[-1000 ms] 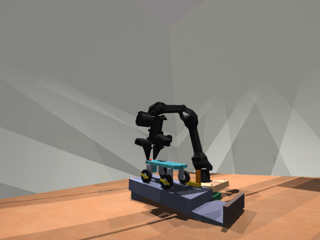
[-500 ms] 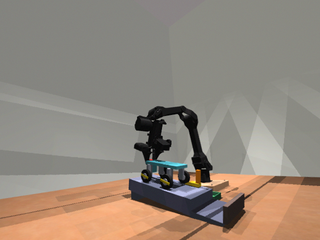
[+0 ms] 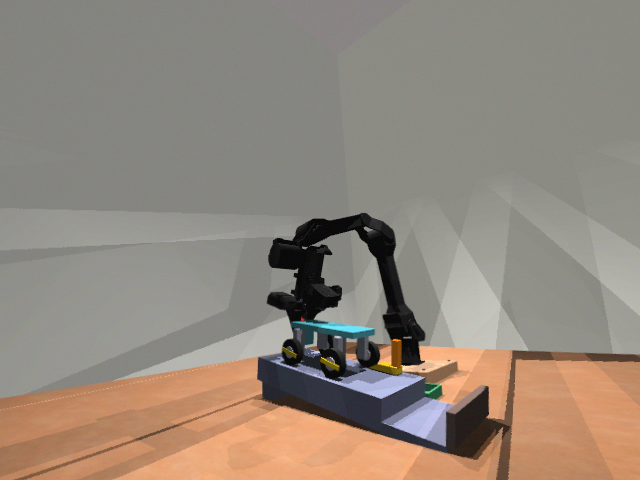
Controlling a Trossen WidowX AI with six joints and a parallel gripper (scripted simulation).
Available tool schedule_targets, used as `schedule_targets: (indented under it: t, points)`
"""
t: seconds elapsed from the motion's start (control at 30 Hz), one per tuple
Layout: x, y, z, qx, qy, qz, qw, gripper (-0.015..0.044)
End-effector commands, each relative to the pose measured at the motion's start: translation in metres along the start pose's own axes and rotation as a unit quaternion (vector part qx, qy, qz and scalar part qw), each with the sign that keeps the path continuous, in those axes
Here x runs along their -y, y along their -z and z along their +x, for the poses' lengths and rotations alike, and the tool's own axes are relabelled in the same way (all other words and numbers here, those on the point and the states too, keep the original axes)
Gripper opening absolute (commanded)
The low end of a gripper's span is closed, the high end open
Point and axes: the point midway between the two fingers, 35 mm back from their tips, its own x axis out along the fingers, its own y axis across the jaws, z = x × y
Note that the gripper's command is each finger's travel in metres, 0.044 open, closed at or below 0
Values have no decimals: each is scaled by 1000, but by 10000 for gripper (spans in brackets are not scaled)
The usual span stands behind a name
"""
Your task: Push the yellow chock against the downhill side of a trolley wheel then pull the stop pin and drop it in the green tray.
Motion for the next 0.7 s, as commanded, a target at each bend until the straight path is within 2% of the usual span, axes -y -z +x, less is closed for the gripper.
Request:
schedule_targets:
  t: [0.0, 0.23, 0.27, 0.67]
  points:
    - [0, 0, 0, 0, 0, 0, 1000, 72]
    - [0, 0, 0, 0, 0, 0, 1000, 25]
    - [0, 0, -1, 0, 0, 0, 1000, 0]
    - [-1, 1, -10, -1, -1, -1, 1000, 0]
